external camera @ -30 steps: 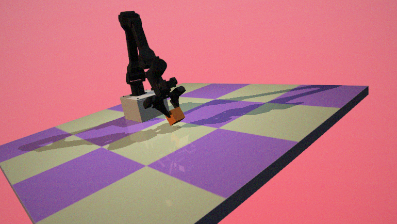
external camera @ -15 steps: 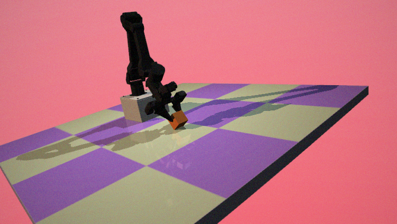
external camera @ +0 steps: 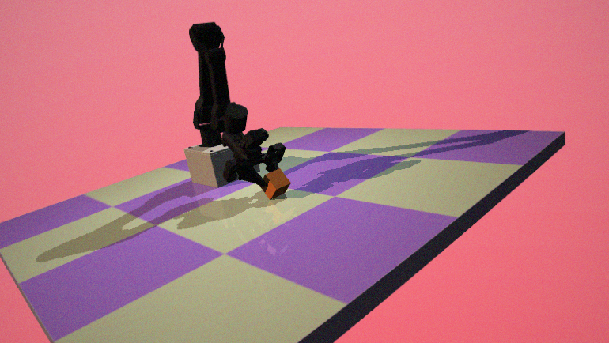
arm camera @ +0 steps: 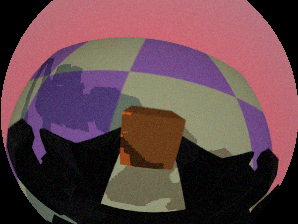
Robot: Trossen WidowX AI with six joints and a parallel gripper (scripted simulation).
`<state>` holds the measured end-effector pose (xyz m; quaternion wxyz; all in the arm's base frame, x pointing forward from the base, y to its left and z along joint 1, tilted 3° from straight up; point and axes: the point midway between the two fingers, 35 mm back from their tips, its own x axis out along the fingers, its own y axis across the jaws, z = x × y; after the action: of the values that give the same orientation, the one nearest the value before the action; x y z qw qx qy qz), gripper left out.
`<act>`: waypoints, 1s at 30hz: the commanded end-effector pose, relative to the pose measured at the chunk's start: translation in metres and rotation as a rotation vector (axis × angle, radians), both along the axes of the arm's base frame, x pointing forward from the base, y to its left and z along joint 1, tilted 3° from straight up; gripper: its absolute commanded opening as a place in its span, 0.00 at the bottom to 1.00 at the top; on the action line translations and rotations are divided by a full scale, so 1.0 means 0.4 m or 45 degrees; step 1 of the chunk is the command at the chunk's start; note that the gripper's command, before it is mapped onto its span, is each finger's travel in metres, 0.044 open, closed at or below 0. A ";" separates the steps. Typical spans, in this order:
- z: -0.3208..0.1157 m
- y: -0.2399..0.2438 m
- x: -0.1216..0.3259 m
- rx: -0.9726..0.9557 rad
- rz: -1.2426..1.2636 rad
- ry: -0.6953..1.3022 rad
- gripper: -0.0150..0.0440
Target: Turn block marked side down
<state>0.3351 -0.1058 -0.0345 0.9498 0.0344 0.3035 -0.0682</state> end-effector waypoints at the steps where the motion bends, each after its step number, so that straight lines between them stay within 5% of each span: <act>1: -0.024 0.006 -0.014 0.010 -0.005 -0.018 0.25; 30: 0.000 0.020 -0.045 -0.044 0.007 -0.231 0.25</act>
<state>0.3169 -0.0984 -0.0354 0.9733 0.0247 0.2174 -0.0694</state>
